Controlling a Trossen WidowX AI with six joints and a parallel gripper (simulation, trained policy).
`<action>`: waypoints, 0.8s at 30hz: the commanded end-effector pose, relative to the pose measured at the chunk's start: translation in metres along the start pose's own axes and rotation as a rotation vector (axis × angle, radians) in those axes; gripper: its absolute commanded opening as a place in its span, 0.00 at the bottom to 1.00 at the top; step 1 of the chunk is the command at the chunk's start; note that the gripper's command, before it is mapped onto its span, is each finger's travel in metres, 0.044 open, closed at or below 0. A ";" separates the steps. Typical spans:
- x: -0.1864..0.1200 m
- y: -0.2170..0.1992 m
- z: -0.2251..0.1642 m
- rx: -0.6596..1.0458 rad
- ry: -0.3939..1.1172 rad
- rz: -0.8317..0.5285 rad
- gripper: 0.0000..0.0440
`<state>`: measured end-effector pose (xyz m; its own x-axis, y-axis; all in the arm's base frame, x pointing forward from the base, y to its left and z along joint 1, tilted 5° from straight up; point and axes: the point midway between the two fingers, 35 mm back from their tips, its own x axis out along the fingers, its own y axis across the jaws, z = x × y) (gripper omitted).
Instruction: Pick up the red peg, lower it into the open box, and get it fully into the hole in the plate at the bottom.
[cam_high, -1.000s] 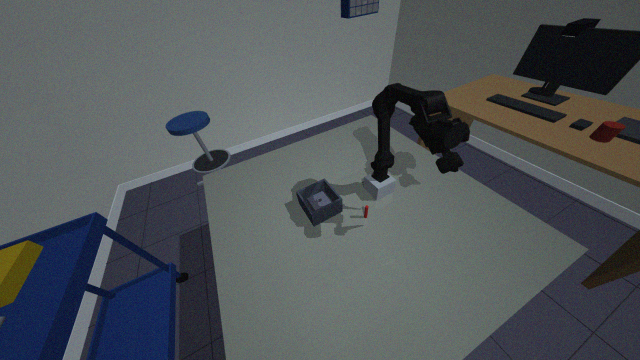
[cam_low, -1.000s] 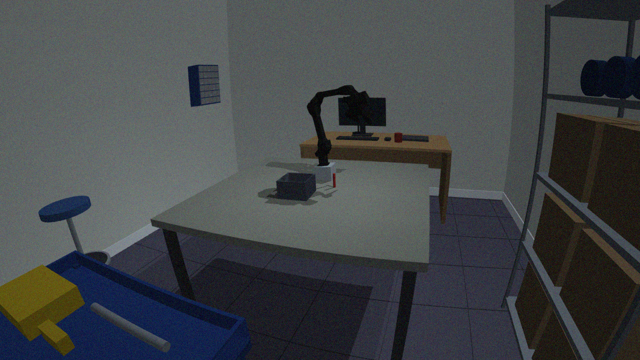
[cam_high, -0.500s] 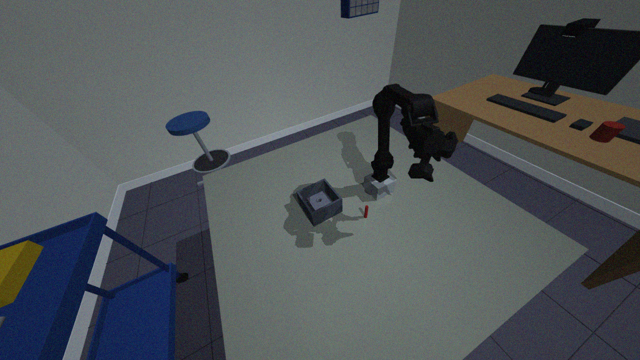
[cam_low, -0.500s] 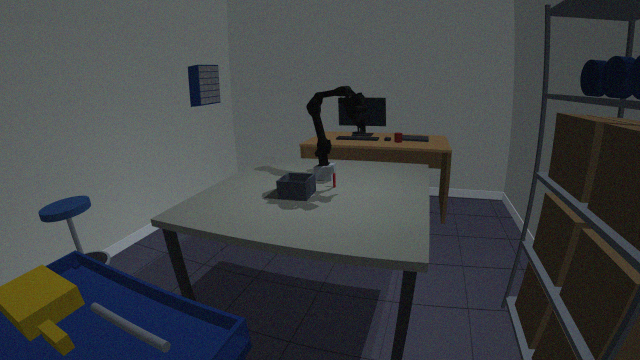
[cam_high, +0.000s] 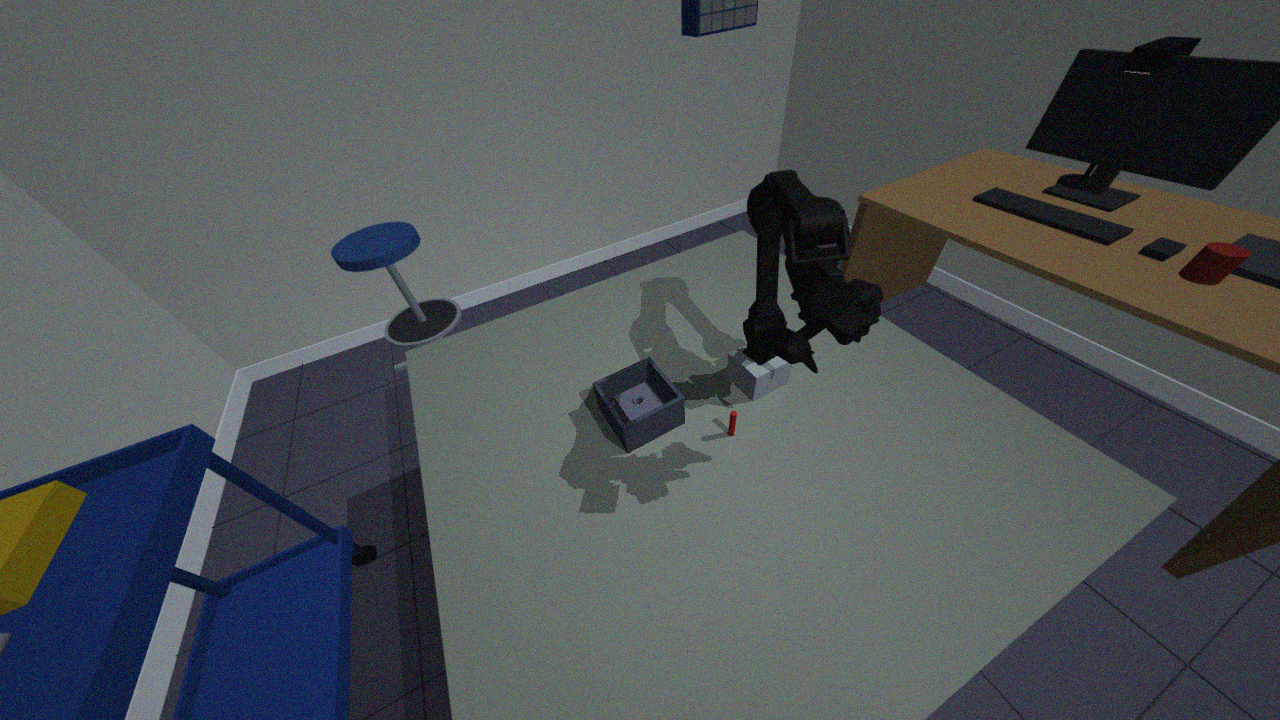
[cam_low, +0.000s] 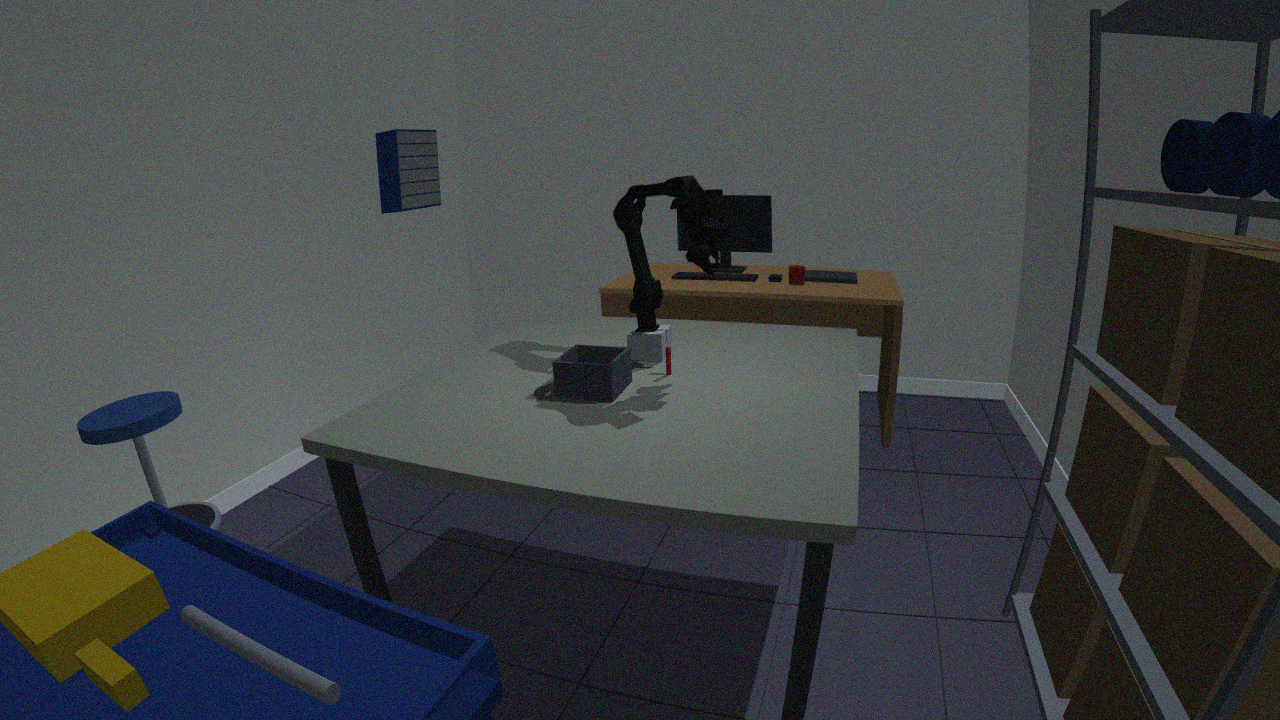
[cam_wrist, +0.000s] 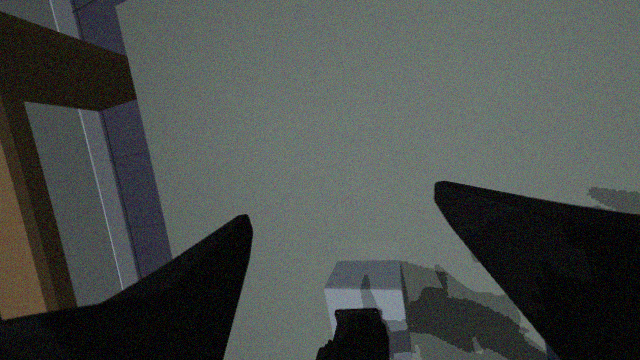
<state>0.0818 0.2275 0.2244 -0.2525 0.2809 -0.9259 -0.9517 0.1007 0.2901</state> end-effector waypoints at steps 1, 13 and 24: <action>0.001 -0.010 -0.007 0.117 0.020 -0.029 1.00; 0.004 -0.045 -0.031 0.519 0.065 -0.132 1.00; 0.009 -0.072 -0.057 0.888 0.100 -0.227 1.00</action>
<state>0.1342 0.1747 0.1880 -0.1275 0.1154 -0.9851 -0.5730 0.8021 0.1681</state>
